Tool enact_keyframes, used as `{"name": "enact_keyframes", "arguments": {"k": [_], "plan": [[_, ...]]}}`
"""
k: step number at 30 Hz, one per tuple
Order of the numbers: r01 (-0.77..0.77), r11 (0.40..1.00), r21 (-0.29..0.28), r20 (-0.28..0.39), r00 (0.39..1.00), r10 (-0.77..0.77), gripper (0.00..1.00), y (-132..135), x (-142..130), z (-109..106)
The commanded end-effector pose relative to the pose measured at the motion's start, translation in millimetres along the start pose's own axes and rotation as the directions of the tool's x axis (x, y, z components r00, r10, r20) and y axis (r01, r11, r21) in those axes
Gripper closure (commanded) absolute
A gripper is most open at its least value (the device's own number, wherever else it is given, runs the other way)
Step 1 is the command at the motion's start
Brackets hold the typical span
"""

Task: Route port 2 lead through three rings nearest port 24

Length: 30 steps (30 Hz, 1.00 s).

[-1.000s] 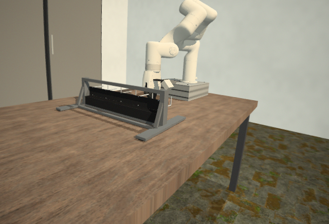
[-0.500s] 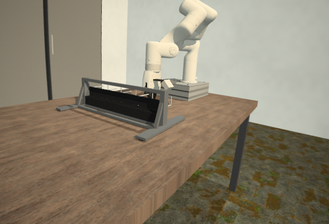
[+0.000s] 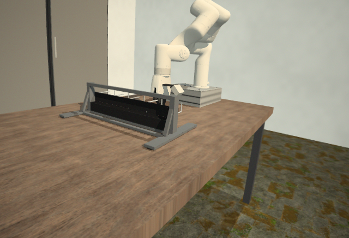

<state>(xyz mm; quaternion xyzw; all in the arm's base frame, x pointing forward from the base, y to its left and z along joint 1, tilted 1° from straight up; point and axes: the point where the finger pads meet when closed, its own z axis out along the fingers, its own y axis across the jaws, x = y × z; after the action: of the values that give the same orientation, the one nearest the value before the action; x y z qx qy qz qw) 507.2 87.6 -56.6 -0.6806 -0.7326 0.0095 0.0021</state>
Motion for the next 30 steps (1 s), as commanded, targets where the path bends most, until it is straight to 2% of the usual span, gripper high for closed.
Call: {"name": "enact_keyframes", "arguments": {"k": [1, 23, 30], "plan": [[0.0, 1.0, -0.004, -0.001, 1.0, 0.0, 1.0, 2, 0, -2], [0.0, 1.0, -0.004, -0.001, 1.0, 0.0, 1.0, 2, 0, -4], [0.0, 1.0, -0.004, -0.001, 1.0, 0.0, 1.0, 2, 0, -12]]}}
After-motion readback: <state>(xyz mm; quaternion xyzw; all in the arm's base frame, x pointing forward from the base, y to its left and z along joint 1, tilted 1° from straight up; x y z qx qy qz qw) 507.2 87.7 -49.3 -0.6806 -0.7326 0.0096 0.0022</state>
